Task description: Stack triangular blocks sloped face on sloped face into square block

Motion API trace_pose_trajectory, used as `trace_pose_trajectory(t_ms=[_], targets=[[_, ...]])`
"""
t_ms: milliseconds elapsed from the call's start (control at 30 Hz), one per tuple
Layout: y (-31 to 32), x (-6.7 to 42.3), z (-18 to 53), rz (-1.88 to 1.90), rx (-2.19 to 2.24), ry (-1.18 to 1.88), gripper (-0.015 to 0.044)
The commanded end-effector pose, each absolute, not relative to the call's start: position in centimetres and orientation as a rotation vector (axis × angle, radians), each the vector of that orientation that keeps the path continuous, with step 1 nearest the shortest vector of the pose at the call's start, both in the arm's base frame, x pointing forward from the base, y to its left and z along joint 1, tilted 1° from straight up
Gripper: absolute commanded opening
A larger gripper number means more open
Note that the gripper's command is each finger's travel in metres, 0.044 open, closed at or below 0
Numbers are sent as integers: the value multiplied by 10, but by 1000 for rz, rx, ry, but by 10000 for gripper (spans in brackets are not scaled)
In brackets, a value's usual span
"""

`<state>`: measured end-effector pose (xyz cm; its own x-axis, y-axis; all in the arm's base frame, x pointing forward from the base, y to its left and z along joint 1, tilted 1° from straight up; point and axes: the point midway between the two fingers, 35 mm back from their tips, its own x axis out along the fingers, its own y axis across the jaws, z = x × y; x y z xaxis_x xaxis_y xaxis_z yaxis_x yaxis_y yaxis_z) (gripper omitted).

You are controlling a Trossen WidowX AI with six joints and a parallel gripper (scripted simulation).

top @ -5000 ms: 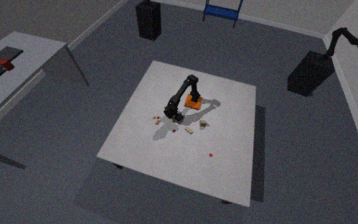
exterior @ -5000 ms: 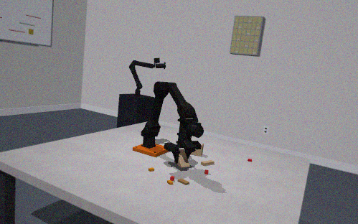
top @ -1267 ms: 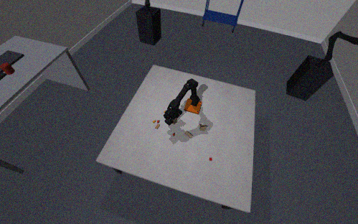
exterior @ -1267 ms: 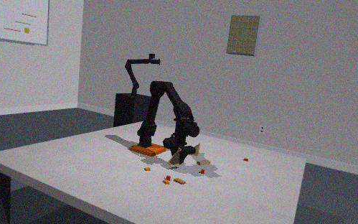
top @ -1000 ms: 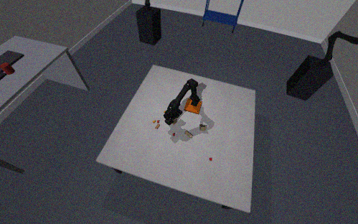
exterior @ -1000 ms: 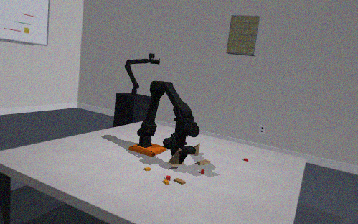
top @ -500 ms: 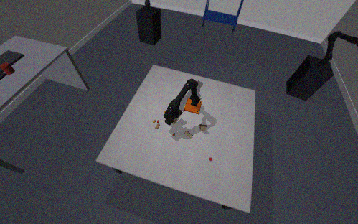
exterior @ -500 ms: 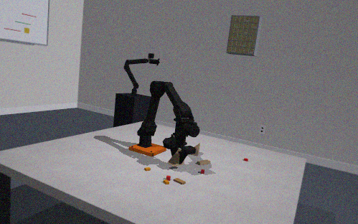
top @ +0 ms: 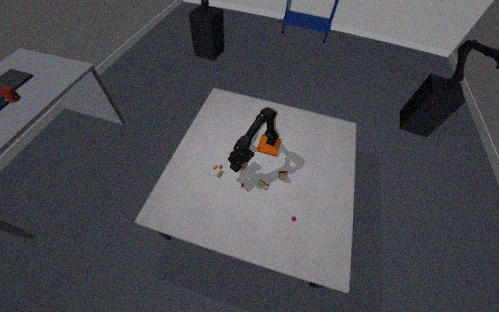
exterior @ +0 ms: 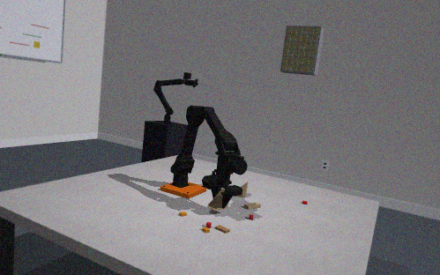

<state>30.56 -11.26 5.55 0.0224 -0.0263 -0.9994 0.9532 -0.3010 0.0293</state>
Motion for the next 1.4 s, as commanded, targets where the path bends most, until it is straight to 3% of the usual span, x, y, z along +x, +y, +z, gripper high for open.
trace_pose_trajectory(t_ms=[0,1233,1367], targets=[[-113,305,56,-1426,1425,1006,0],[-113,306,29,-1416,1426,1010,0],[-113,306,31,-1421,1426,1011,105]])
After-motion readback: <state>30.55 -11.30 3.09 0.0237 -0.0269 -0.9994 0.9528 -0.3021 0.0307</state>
